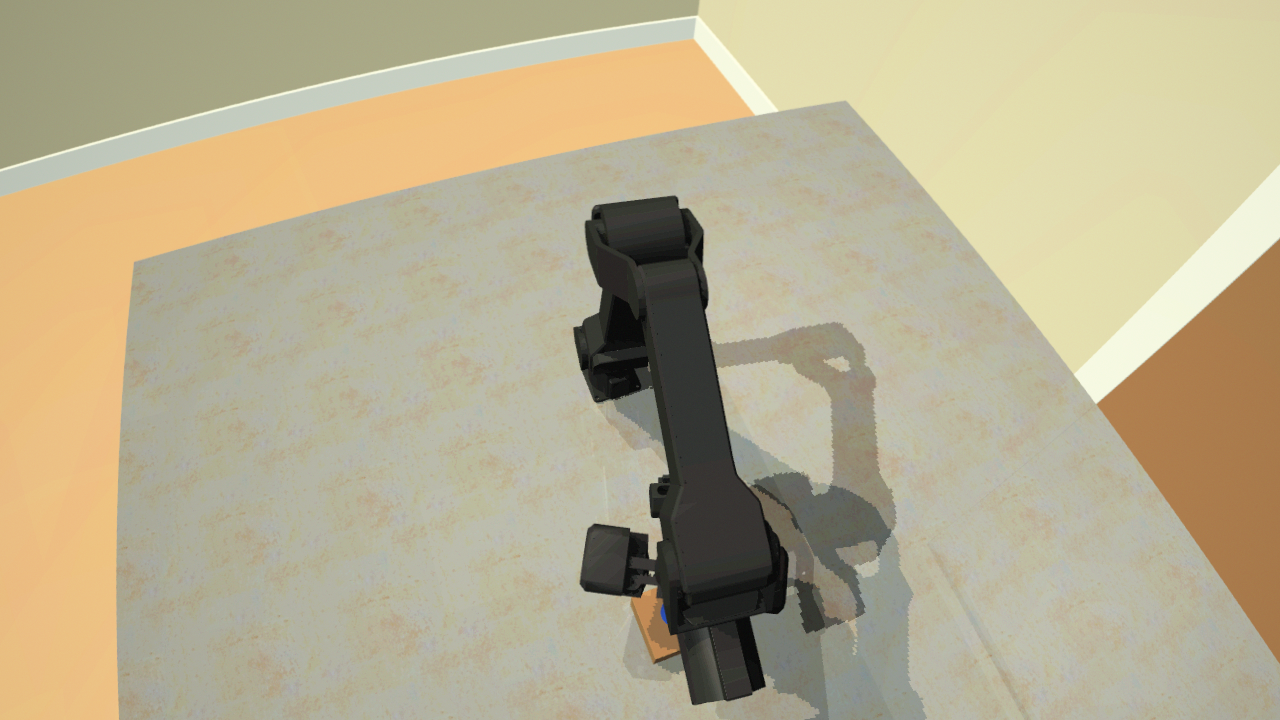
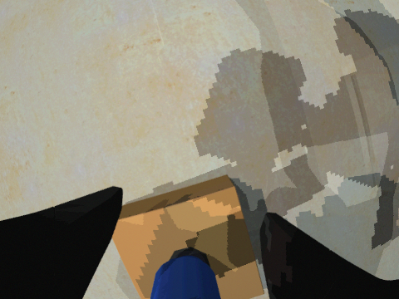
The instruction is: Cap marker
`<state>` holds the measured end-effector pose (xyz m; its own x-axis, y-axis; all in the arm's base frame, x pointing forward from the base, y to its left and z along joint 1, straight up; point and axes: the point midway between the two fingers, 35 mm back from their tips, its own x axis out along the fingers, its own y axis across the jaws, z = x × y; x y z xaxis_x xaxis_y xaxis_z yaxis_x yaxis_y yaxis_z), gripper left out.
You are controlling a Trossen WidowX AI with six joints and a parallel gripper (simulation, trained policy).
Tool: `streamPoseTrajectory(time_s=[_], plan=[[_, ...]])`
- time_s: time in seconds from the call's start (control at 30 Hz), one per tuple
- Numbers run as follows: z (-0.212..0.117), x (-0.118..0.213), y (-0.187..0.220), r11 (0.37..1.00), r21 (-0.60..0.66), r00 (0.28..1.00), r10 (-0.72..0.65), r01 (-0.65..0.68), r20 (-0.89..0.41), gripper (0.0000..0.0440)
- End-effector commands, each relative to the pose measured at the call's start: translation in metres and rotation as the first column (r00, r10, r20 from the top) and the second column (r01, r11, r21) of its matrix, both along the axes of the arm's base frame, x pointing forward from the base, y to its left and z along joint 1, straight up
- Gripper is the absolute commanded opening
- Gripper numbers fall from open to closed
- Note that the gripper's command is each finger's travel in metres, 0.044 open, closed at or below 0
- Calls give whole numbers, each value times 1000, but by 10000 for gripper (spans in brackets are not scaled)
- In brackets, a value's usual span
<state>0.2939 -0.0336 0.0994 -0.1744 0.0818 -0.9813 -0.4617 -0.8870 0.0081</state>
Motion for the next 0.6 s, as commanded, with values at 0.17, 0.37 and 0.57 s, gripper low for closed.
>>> streamPoseTrajectory(time_s=[0.17, 0.37, 0.57], plan=[[10, -5, 4, 999, 18, 998, 26, -26, 52, 440], [26, 0, 4, 999, 18, 992, 36, -39, 120, 440], [46, 3, 3, 998, 14, 983, 55, -58, 177, 440]])
